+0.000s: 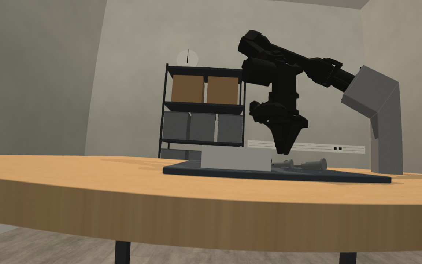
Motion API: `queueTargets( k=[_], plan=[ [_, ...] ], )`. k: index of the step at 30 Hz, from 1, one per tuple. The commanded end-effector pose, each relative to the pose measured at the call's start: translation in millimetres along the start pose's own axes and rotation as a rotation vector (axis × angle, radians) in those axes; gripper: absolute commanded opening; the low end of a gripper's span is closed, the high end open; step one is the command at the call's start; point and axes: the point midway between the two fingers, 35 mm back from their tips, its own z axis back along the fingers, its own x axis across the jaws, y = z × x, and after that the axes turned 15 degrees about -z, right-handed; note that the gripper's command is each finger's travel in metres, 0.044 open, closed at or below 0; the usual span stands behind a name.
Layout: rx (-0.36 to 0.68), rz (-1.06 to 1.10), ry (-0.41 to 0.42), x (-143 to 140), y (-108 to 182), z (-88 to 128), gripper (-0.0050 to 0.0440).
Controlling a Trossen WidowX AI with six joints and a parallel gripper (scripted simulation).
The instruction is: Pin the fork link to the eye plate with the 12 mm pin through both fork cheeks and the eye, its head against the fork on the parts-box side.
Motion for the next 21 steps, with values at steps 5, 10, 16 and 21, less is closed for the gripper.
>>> queueTargets(
  k=[5, 10, 16, 21],
  plan=[
    [-0.001, -0.006, -0.003, 2.4, -1.8, -10.5, 0.0150],
    [-0.001, -0.006, -0.003, 2.5, -1.8, -14.3, 0.0150],
    [-0.001, -0.006, -0.003, 2.7, -1.9, -20.7, 0.0150],
    [-0.002, -0.006, -0.003, 2.8, -2.1, -24.5, 0.0150]
  ],
)
